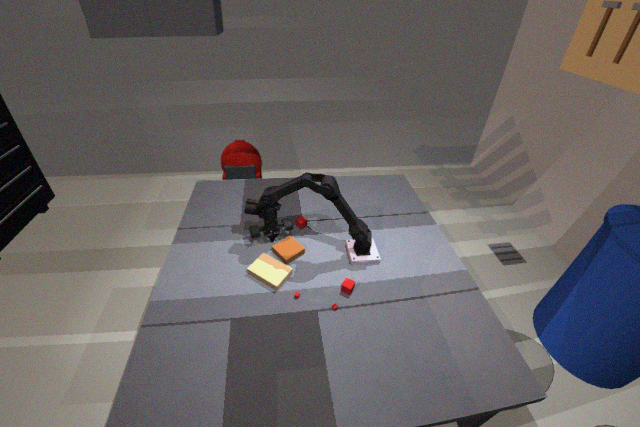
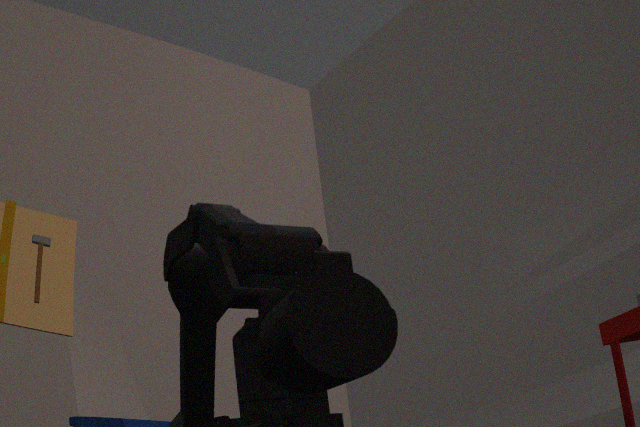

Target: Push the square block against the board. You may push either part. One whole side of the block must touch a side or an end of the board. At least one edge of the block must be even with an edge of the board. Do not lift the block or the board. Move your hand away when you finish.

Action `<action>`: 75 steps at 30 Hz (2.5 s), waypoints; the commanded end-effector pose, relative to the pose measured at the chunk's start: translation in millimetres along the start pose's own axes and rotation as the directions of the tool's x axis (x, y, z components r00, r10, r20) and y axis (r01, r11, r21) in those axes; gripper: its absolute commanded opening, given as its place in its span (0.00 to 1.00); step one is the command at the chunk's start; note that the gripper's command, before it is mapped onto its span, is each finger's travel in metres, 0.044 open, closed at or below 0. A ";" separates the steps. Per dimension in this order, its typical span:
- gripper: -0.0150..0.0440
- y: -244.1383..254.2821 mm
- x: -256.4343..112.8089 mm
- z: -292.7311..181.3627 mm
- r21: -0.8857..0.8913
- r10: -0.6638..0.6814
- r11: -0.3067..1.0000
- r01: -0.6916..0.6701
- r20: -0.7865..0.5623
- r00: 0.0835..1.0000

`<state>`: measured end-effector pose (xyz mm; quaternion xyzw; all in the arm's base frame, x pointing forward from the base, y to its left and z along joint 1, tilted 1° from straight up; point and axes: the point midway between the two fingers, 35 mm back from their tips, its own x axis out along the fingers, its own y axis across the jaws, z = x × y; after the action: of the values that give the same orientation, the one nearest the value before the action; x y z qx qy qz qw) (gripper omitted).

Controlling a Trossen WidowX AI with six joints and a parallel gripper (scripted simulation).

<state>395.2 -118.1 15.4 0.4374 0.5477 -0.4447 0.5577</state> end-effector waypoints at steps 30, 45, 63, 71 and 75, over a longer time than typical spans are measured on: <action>0.25 -26.0 -59.1 4.6 -0.459 0.003 0.889 -0.002 0.001 1.000; 0.25 -56.1 -59.7 -1.8 -0.841 0.001 0.540 0.000 0.001 1.000; 0.25 -93.1 -56.8 -12.8 -0.998 -0.002 -0.057 0.000 0.000 1.000; 0.25 -109.3 -54.3 -18.6 -0.946 -0.004 -0.325 -0.002 -0.001 1.000; 0.25 -110.7 -54.0 -19.1 -0.938 -0.004 -0.347 -0.002 -0.001 1.000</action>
<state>284.2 -123.1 69.3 -0.1978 0.6820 0.1876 0.6787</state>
